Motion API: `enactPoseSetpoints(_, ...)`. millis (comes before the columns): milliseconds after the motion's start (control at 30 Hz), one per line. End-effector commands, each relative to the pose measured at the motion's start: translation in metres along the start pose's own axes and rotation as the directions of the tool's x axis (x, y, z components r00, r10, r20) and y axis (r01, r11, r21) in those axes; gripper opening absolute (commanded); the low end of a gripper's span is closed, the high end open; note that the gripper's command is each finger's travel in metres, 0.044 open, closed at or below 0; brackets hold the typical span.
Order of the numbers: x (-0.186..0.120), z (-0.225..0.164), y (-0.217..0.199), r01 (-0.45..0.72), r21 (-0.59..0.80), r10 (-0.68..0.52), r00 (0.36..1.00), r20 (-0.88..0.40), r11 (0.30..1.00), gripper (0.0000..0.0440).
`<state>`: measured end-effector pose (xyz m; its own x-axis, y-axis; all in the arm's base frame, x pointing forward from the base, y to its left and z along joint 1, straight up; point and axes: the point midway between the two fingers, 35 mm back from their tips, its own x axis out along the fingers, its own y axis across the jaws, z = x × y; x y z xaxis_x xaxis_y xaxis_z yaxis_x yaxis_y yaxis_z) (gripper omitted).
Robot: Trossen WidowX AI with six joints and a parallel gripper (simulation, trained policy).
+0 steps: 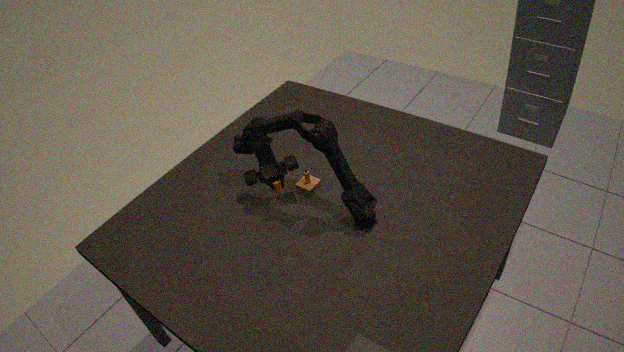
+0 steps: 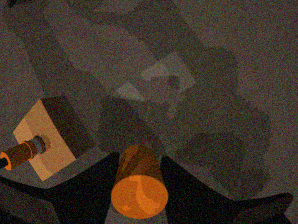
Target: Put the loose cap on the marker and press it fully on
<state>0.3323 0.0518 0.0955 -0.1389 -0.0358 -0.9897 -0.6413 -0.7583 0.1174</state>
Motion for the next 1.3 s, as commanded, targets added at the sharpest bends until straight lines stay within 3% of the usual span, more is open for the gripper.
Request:
enactPoseSetpoints(0,-0.018,-0.001,0.005,0.023,-0.009,-0.023,0.999,-0.028,1.0,0.0083)
enactPoseSetpoints(533,-0.061,-0.007,0.066,0.041,0.018,-0.041,0.999,-0.004,0.999,0.0067)
enactPoseSetpoints(867,-0.065,-0.011,0.103,0.037,0.06,-0.038,0.999,0.026,0.998,0.0046)
enactPoseSetpoints(1267,-0.056,-0.007,0.114,0.04,0.067,-0.043,0.998,0.045,0.997,0.0022)
